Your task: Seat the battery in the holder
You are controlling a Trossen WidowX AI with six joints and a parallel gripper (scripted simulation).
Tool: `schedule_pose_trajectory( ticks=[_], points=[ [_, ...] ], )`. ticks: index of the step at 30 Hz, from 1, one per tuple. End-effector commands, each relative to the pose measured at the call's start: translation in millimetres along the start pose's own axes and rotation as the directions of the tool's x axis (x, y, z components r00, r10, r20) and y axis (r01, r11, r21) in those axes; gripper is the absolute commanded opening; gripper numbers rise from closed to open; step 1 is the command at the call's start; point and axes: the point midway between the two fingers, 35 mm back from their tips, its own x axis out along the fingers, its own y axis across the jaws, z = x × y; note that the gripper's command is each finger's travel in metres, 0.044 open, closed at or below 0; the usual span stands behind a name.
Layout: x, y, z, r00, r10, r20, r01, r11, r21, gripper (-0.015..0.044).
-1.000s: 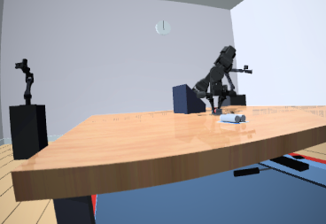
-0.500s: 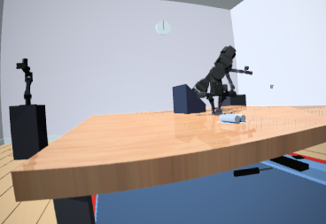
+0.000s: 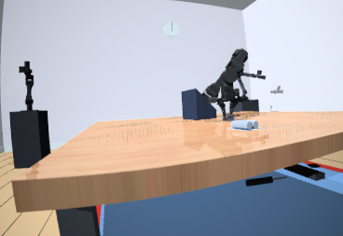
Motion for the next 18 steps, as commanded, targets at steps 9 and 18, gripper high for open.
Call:
schedule_pose_trajectory(
  ticks=[9,18],
  points=[
    [0.5,0.9,-7.4,1.000,0.001,0.014,-0.001,1.000,-0.001,0.0069],
    [0.8,0.9,-11.8,1.000,0.000,0.018,0.000,1.000,-0.001,0.0069]
  ],
)
